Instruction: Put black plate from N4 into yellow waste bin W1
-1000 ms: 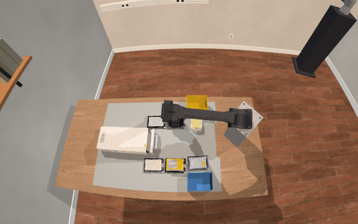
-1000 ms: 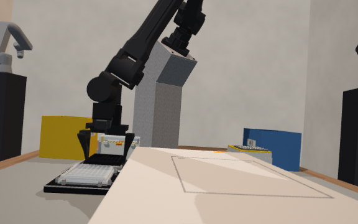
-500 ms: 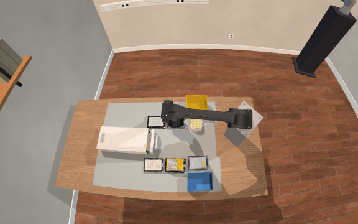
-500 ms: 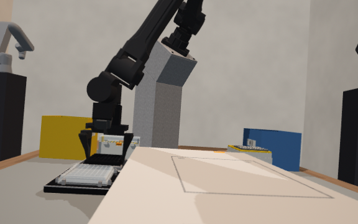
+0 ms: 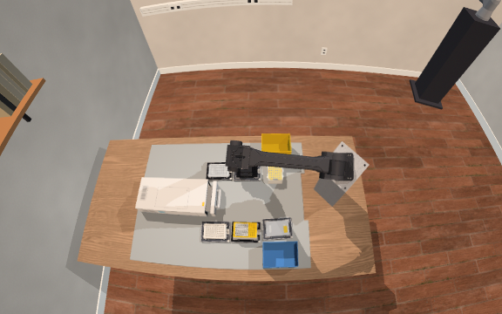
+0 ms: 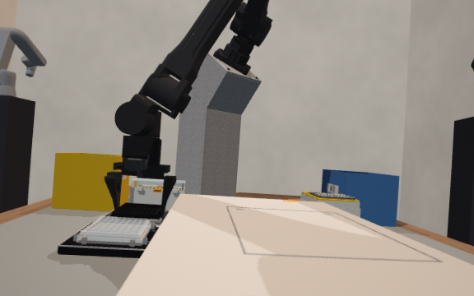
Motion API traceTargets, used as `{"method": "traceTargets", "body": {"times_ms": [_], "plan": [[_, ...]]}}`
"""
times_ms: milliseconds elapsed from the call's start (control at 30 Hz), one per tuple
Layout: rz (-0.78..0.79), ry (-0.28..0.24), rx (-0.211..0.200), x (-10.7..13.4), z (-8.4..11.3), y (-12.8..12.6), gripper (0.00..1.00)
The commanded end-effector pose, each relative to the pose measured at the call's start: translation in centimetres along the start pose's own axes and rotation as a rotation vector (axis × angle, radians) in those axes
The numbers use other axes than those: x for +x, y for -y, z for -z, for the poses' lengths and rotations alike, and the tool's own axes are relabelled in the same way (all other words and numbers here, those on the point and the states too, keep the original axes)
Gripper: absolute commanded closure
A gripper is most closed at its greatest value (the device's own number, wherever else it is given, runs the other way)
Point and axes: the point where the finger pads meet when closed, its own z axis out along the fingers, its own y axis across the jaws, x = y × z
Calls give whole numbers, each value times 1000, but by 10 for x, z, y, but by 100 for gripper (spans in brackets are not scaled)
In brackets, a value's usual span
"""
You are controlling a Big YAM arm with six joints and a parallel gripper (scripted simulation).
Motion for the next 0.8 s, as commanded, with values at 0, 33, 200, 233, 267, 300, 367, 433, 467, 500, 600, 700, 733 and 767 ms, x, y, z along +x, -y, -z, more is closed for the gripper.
{"method": "traceTargets", "body": {"times_ms": [0, 33, 200, 233, 267, 300, 367, 433, 467, 500, 600, 700, 733, 767], "plan": [[2, 10, 5, -5, 2, 2, 100], [2, 10, 5, -5, 2, 2, 100], [2, 10, 5, -5, 2, 2, 100], [2, 10, 5, -5, 2, 2, 100], [2, 10, 5, -5, 2, 2, 100], [2, 10, 5, -5, 2, 2, 100], [2, 10, 5, -5, 2, 2, 100], [2, 10, 5, -5, 2, 2, 100], [2, 10, 5, -5, 2, 2, 100], [2, 10, 5, -5, 2, 2, 100], [2, 10, 5, -5, 2, 2, 100], [4, 12, 6, -6, 1, 1, 100], [4, 14, 7, -7, 3, 1, 100], [4, 14, 7, -7, 3, 1, 100]]}}
